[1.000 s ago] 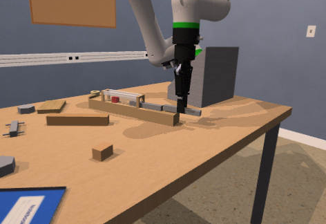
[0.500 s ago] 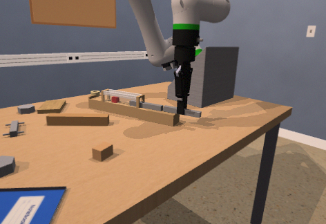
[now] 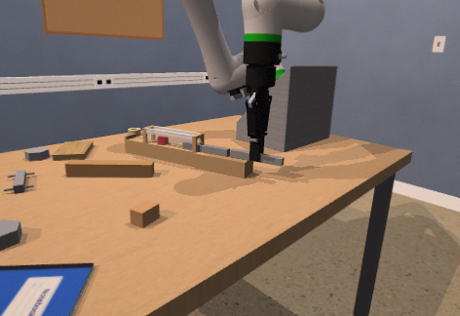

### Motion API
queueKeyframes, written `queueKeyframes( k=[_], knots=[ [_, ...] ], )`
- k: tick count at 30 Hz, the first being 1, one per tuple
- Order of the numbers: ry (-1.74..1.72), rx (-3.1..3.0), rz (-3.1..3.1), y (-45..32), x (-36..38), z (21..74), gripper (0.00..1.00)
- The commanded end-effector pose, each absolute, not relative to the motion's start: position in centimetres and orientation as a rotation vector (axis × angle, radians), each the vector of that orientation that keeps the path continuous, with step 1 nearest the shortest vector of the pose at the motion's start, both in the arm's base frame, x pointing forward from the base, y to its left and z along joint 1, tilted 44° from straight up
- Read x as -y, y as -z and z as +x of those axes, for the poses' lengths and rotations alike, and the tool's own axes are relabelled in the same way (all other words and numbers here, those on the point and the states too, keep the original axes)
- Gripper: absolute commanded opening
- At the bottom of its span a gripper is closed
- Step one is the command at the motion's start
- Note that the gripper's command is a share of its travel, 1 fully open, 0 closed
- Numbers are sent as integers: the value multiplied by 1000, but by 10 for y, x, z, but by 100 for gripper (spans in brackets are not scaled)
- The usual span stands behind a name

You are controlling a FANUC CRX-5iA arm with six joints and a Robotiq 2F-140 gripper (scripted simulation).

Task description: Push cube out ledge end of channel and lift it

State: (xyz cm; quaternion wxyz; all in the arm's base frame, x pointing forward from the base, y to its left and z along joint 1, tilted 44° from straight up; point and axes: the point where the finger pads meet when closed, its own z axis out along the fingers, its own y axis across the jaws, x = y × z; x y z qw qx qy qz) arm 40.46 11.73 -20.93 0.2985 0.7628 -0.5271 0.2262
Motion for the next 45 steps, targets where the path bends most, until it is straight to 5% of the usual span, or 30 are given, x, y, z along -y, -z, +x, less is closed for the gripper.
queueKeyframes(
  k=[1, 45],
  knots=[
    [-602, 1400, 2029, 209, -118, 405, 10],
    [-602, 1400, 2029, 188, -98, 416, 10]
  ],
)
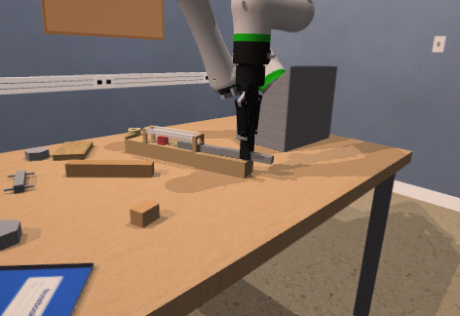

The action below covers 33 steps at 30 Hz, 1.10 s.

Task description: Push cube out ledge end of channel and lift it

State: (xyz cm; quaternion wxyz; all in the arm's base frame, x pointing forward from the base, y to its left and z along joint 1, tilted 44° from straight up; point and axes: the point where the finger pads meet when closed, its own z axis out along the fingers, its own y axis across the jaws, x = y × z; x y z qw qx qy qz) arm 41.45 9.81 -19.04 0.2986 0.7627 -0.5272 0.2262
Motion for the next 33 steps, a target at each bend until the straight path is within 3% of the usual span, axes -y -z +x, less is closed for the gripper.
queueKeyframes(
  k=[1, 33],
  knots=[
    [-602, 1400, 2029, 187, -96, 417, 10],
    [-602, 1400, 2029, 131, -39, 446, 10]
  ],
)
